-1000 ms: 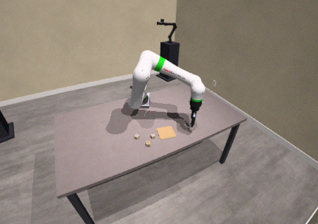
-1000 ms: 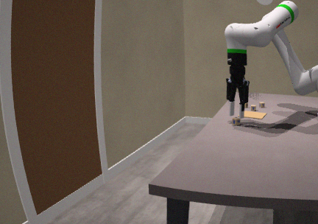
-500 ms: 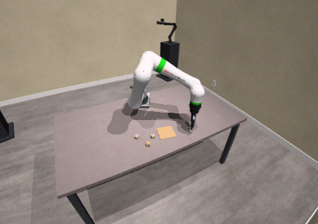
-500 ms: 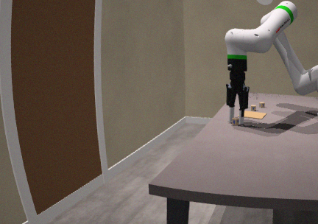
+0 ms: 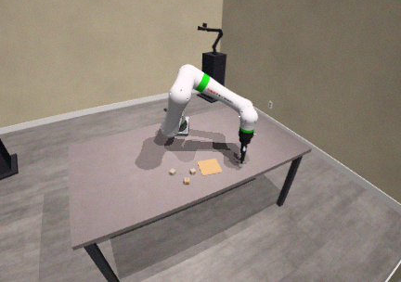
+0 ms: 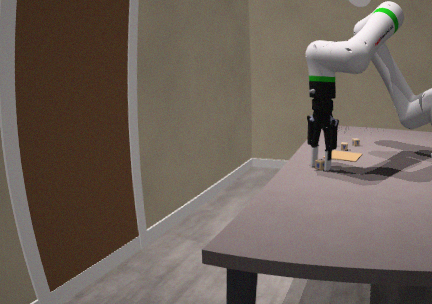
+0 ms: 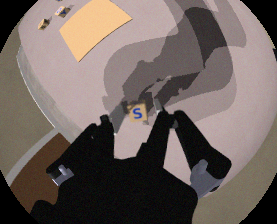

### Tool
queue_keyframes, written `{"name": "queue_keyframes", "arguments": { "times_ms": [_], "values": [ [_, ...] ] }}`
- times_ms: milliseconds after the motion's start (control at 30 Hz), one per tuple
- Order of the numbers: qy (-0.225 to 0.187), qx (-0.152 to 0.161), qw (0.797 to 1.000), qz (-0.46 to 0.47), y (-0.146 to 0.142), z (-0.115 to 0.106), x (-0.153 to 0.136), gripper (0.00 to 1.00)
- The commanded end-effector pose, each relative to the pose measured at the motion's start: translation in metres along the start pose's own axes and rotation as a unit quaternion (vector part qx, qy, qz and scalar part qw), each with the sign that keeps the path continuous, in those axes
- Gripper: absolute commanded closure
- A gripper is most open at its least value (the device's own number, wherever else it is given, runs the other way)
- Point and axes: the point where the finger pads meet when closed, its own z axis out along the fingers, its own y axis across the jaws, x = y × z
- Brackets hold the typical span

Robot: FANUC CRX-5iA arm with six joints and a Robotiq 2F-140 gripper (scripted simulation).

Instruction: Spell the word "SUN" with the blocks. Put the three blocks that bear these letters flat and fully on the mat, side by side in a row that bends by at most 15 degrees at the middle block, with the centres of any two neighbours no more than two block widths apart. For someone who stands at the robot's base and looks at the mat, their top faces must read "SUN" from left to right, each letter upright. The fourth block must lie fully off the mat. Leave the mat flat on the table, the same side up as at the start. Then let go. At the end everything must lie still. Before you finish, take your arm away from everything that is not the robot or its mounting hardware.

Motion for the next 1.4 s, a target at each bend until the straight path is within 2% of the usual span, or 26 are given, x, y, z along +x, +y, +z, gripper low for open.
{"name": "queue_keyframes", "arguments": {
  "times_ms": [0,533,567,1367],
  "values": [
    [0.0,0.0,1.0,0.0,0.0,-0.0002,-0.0002,0.72],
    [0.0,0.0,1.0,0.0,0.0,-0.0002,-0.0002,0.72],
    [0.0,0.0,1.0,0.0,0.0,-0.0002,-0.0002,0.84],
    [0.0,0.0,1.0,0.0,0.0,-0.0002,-0.0002,0.84]
  ]
}}
